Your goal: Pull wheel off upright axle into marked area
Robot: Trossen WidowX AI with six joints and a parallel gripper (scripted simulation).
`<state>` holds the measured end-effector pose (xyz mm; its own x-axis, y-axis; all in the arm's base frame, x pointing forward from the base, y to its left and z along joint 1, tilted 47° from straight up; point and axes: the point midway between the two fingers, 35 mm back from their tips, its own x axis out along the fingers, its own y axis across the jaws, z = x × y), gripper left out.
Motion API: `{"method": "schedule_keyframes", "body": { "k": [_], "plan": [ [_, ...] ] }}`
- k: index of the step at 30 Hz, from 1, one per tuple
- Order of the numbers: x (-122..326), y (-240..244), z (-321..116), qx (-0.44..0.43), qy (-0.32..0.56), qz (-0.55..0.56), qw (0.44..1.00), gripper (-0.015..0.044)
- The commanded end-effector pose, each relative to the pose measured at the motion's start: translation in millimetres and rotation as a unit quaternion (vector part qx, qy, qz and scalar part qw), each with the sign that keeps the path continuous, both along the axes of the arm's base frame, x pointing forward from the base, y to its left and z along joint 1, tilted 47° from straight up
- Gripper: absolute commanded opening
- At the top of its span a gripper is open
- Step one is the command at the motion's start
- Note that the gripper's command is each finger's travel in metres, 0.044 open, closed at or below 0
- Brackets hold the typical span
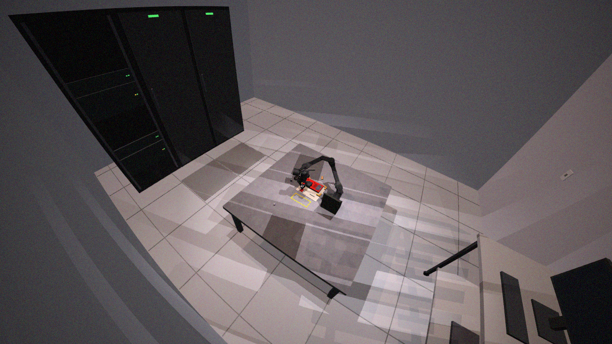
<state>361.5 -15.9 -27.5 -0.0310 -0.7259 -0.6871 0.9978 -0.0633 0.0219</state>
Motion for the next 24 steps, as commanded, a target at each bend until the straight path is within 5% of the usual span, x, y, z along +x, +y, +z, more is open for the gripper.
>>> {"method": "schedule_keyframes", "body": {
  "k": [1, 24],
  "plan": [
    [0, 3, 1, 0.002, -0.001, 0.0, 1.0, 0.0],
    [0, 24, 22, 0.002, -0.002, 0.001, 1.0, 0.0]
  ]
}}
